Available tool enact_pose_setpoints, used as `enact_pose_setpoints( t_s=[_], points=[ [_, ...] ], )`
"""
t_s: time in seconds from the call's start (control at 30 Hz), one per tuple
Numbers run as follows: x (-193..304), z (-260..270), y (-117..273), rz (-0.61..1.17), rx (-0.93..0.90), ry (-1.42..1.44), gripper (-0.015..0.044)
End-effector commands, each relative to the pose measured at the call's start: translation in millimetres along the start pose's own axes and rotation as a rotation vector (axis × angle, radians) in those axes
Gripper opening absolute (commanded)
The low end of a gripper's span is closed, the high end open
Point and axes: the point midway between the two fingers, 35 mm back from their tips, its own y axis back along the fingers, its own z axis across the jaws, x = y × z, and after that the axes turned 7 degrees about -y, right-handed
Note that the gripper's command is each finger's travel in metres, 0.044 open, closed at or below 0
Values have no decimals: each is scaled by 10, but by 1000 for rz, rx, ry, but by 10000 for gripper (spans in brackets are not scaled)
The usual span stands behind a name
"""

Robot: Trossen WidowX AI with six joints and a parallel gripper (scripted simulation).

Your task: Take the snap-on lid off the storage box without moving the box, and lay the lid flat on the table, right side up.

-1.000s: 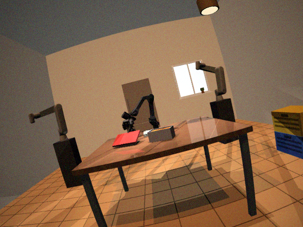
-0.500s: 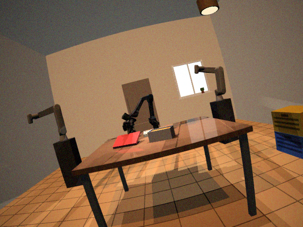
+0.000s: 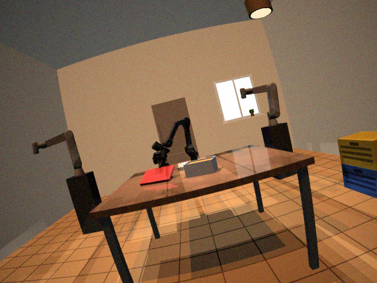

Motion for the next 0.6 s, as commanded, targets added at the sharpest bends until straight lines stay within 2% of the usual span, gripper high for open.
enact_pose_setpoints(
  t_s=[0.0,0.57],
  points=[
    [2,-66,-35,2,10,-12,0],
    [-9,-172,-122,2,10,-12,0]
  ],
)
